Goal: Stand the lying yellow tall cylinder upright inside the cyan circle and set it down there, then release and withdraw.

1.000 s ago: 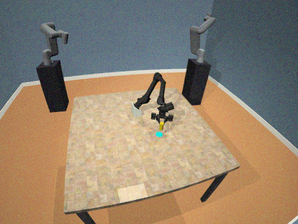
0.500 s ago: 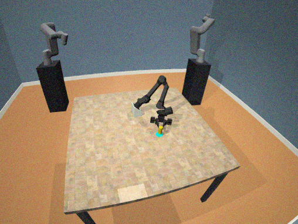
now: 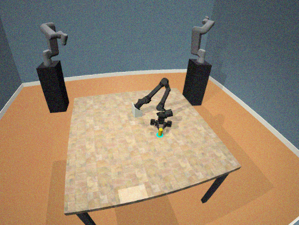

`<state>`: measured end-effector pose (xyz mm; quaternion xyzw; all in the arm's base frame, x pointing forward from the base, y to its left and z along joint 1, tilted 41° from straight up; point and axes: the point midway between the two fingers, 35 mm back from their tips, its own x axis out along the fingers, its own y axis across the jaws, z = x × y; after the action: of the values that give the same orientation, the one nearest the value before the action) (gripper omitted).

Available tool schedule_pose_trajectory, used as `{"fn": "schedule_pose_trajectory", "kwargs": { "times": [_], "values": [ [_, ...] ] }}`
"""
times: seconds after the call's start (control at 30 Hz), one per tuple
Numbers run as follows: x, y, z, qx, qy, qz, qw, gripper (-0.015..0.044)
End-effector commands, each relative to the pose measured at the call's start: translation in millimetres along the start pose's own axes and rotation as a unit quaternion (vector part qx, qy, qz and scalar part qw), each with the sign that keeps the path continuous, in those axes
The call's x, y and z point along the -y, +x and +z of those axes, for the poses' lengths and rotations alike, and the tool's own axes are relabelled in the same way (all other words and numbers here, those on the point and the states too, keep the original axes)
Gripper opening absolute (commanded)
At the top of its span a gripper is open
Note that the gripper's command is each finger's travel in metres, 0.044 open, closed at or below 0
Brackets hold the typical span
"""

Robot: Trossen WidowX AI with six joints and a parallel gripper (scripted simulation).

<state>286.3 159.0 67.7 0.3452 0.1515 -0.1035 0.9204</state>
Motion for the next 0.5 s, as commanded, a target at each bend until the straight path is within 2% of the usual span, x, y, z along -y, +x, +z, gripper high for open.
{"fn": "schedule_pose_trajectory", "kwargs": {
  "times": [0.0, 0.07, 0.43, 0.47],
  "values": [
    [1.0, 0.2, 0.3, 0.003, 0.002, -0.002, 1.000, 0.0105],
    [1.0, 0.2, 0.3, 0.003, 0.002, -0.002, 1.000, 0.0105],
    [1.0, 0.2, 0.3, 0.003, 0.002, -0.002, 1.000, 0.0394],
    [1.0, 0.2, 0.3, 0.003, 0.002, -0.002, 1.000, 0.0400]
  ]
}}
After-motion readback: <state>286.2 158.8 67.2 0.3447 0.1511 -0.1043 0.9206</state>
